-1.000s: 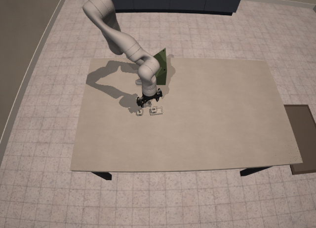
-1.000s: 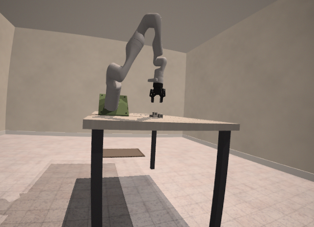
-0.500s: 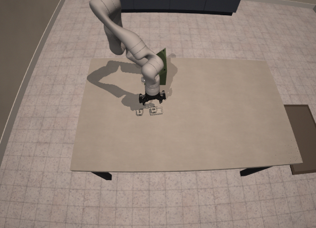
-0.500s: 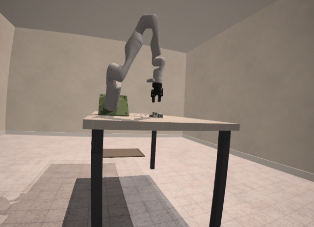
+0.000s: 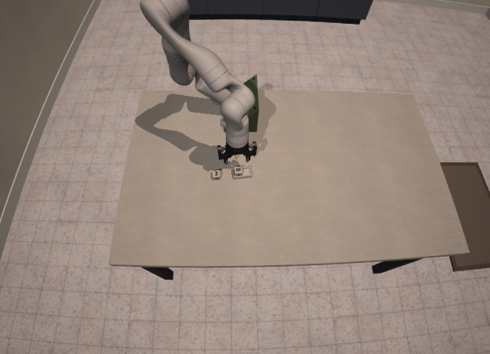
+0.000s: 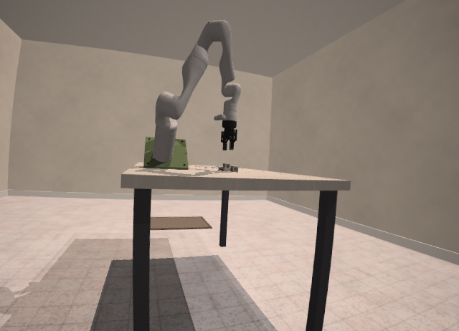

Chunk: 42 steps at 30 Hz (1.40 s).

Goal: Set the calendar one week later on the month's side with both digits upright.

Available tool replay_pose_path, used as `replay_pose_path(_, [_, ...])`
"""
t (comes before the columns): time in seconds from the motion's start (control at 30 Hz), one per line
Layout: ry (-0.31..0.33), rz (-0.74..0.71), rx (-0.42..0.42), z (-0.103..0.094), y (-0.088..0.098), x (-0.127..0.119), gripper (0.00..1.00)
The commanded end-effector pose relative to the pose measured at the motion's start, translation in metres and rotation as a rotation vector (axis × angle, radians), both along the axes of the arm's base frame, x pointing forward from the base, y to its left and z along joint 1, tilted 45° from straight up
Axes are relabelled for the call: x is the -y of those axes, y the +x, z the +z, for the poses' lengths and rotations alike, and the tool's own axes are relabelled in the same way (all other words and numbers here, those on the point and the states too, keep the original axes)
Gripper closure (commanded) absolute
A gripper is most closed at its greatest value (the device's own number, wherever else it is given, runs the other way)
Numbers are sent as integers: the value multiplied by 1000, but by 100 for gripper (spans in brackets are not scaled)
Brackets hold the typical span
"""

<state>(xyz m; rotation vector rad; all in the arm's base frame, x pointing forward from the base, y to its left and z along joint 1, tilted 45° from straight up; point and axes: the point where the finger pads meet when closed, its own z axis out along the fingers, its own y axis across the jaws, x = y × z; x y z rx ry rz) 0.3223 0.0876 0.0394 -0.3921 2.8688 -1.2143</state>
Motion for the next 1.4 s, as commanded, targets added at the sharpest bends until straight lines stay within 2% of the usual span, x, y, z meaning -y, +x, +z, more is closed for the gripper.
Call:
replay_pose_path(0.0, [7,-5,11,-2,1,-3,54])
replay_pose_path(1.37, [7,-6,9,-4,1,0,54])
